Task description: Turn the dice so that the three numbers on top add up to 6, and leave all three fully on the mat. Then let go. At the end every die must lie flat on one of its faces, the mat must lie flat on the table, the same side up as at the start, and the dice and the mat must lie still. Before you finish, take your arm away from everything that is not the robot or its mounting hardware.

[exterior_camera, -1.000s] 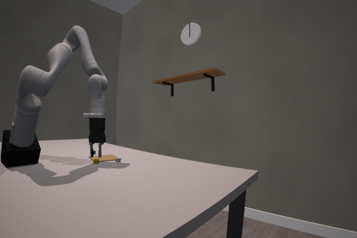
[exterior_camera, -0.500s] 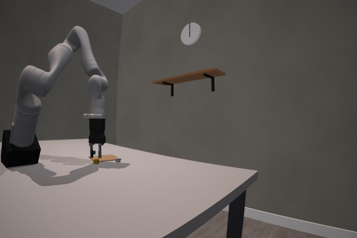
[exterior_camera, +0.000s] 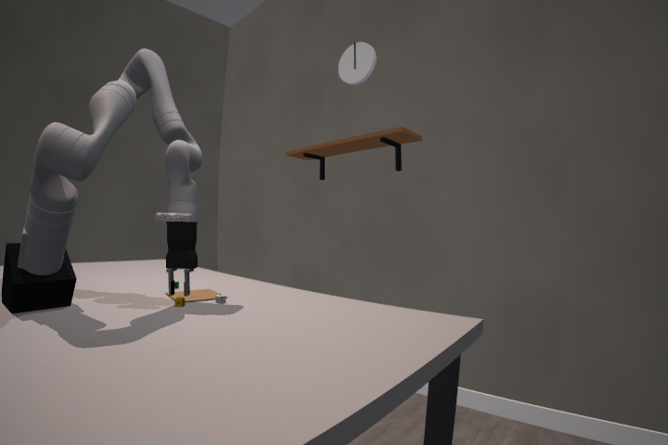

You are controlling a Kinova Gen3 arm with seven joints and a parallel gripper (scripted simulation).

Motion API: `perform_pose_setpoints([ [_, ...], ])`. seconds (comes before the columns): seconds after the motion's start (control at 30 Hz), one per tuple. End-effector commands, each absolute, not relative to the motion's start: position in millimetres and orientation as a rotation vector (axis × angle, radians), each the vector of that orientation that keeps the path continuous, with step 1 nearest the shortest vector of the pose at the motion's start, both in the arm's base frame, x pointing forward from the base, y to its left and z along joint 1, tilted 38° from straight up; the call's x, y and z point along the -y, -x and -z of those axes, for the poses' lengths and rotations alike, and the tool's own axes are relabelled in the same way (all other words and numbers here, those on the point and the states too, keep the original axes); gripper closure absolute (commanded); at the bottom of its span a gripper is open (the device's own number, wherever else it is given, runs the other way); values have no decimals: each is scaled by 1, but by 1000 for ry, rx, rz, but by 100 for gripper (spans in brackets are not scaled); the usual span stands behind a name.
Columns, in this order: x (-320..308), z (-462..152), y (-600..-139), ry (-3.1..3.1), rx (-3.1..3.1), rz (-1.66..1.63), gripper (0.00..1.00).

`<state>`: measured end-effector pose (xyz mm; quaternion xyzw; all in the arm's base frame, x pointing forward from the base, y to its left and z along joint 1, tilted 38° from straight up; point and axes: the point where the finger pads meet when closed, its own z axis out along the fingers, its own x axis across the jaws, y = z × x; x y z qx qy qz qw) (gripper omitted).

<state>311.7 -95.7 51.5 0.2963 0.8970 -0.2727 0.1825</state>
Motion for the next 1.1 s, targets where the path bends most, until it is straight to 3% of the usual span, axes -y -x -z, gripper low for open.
perform_pose_setpoints([
  [0.0,95,-52,-312,-835,-2531,768,30],
  [1.07,103,-41,-314,-835,-2531,768,30],
])
